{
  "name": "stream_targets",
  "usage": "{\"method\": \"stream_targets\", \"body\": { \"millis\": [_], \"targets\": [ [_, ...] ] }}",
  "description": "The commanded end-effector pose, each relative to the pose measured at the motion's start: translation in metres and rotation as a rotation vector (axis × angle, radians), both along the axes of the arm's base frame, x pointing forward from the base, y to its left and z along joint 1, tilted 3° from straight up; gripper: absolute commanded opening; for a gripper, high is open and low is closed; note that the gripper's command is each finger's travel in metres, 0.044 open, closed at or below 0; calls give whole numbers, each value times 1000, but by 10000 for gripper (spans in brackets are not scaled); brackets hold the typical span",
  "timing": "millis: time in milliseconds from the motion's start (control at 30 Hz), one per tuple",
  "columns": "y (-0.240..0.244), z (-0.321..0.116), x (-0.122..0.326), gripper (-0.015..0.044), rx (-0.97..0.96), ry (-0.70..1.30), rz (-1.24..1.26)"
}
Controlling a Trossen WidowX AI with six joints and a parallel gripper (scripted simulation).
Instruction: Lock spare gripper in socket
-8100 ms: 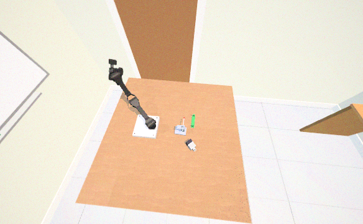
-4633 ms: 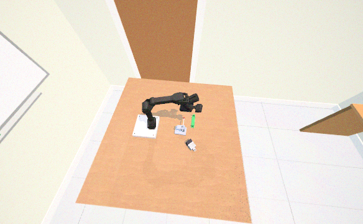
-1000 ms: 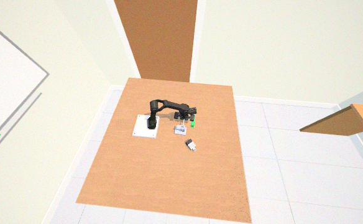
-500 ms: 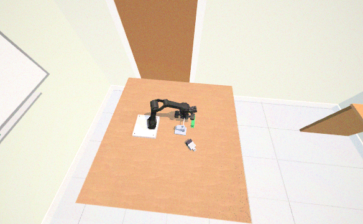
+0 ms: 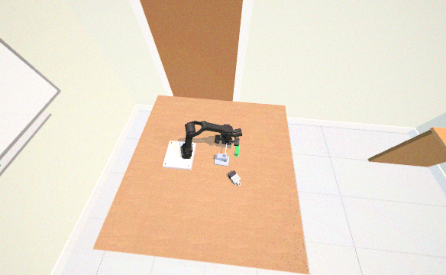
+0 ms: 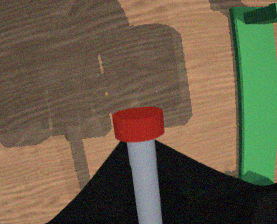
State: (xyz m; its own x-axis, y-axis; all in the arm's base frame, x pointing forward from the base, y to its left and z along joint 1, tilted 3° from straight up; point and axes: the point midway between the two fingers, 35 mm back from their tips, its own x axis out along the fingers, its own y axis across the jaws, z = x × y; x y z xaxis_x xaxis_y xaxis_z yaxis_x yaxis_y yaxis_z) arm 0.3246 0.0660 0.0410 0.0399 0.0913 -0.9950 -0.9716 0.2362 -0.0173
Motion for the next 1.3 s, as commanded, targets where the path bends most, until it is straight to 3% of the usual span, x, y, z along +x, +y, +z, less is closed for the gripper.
{"method": "stream_targets", "body": {
  "millis": [0, 1267],
  "targets": [
    [3, 0, 1, 0, -2, 0, -2],
    [34, 4, 9, 0, -5, 12, -3]
  ]
}}
